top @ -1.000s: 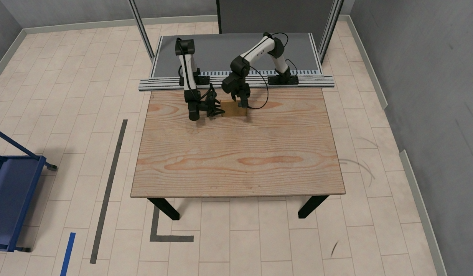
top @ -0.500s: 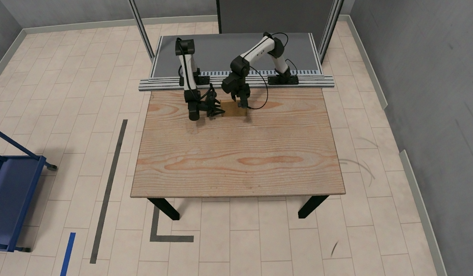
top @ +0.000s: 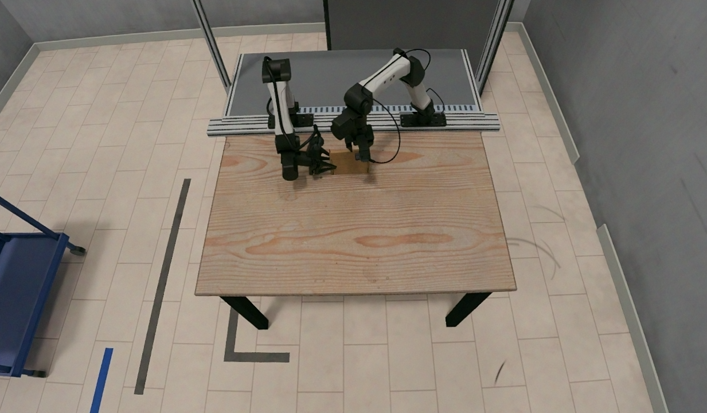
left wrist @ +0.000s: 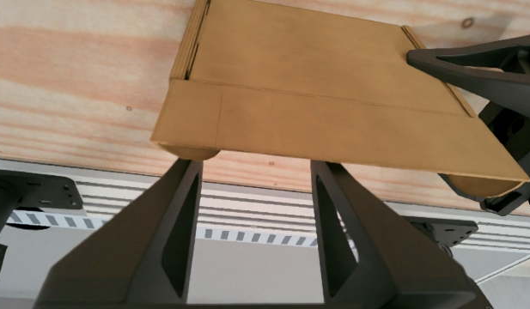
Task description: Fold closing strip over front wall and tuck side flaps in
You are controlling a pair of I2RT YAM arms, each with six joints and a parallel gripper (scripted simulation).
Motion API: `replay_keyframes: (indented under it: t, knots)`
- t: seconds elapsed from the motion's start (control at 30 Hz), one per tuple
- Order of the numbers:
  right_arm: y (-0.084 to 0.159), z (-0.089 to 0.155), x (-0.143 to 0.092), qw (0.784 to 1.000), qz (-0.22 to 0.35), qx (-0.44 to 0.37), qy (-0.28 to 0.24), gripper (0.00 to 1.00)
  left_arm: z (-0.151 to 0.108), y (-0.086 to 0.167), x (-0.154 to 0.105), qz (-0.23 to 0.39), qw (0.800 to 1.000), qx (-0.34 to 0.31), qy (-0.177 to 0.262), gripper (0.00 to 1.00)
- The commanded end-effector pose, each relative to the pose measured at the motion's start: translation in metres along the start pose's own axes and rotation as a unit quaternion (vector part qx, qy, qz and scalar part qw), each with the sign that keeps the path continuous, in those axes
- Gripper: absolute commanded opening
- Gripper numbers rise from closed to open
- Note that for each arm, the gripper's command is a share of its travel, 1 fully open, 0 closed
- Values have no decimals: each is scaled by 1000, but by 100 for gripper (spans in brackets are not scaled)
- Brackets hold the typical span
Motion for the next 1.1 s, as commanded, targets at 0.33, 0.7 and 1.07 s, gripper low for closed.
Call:
replay_keyframes:
  t: [0.33, 0.7, 1.07]
  knots:
    - [-2, -1, 0, 1000, 0, -5, 1, 45, -2, -2, -5, -4, 1000, 7, 9, 54]
    - [-2, -1, 0, 1000, 0, -5, 1, 45, -7, -5, 0, -3, 1000, 11, 7, 54]
    - [-2, -1, 0, 1000, 0, -5, 1, 45, -2, -2, -5, -4, 1000, 11, 9, 54]
Point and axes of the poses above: on each arm, the point where the finger pads meet when closed, its own x axis out along the fingers, its own z axis across the jaws, y = z × x, the point moved 1 cm from there along -x, back along the fingers, and after that the axes turned 15 degrees about -x, right-handed, at the moved point
